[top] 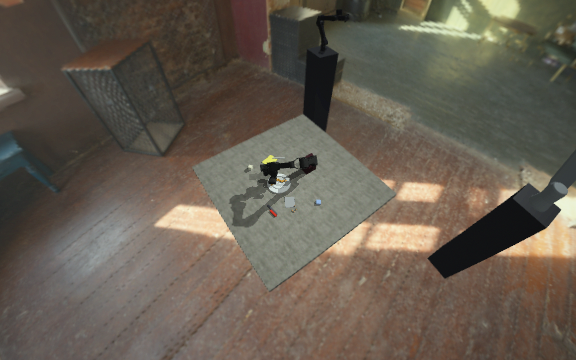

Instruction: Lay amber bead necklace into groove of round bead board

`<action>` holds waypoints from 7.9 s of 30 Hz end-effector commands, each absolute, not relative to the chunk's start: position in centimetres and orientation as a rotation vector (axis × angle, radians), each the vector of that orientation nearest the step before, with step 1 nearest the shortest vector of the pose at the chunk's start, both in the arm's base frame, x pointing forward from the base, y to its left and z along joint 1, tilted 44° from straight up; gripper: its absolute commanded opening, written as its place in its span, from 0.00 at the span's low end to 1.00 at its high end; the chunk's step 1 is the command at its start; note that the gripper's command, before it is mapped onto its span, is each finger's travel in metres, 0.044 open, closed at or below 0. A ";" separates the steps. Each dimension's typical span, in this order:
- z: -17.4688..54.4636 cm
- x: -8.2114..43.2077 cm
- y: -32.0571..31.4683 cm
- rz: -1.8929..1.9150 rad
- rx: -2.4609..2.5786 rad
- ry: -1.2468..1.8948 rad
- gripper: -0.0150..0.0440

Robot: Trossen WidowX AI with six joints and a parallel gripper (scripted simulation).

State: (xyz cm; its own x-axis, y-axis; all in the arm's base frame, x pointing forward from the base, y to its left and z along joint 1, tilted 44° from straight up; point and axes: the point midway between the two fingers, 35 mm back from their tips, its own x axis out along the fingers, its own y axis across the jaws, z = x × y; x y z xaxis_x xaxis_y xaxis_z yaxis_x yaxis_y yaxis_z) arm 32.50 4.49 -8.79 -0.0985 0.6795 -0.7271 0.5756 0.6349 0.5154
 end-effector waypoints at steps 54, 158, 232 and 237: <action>-7.0 33.6 5.6 0.120 1.029 1.775 1.00; -4.6 24.8 7.9 0.667 0.530 1.562 0.25; -3.4 27.2 8.8 0.666 0.532 1.563 0.57; -3.4 27.2 8.8 0.666 0.532 1.563 0.79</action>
